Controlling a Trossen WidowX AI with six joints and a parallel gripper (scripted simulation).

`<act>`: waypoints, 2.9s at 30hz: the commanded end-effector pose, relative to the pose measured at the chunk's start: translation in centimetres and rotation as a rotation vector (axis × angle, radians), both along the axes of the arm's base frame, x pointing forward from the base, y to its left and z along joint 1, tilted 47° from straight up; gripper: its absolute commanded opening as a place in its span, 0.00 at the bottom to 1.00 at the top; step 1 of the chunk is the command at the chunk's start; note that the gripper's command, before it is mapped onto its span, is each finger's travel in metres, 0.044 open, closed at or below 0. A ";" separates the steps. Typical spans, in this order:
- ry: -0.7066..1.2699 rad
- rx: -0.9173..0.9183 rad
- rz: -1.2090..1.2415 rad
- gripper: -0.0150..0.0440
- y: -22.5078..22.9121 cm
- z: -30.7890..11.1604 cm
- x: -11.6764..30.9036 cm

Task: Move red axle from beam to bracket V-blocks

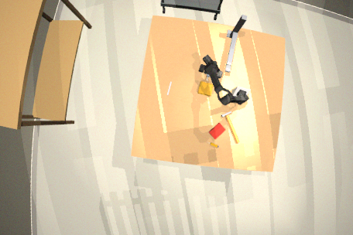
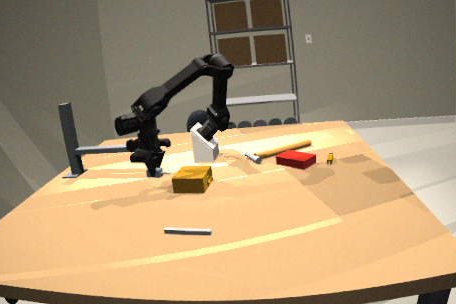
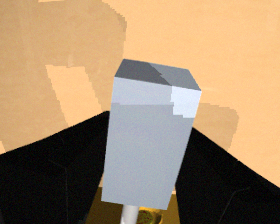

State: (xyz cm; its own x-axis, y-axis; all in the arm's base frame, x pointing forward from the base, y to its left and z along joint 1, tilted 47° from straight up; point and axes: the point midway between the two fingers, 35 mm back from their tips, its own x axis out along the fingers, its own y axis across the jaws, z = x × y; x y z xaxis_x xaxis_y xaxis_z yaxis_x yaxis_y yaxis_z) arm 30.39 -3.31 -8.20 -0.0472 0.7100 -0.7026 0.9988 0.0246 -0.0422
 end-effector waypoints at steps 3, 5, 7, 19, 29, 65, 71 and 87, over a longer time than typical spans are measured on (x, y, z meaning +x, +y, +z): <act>0.013 0.009 0.000 0.25 1.0 -0.8 -0.4; 0.013 0.009 0.000 0.25 1.2 -1.0 -0.4; 0.013 0.009 0.001 0.25 1.5 -1.2 -0.5; 0.014 0.011 0.001 0.25 2.0 -1.7 -0.6; 0.014 0.011 0.001 0.25 2.9 -0.8 -0.6; 0.015 0.014 0.001 0.25 5.5 1.8 -0.9; 0.015 0.012 0.000 0.25 4.6 0.9 -0.8; 0.013 0.010 0.001 0.25 1.2 -2.3 -0.5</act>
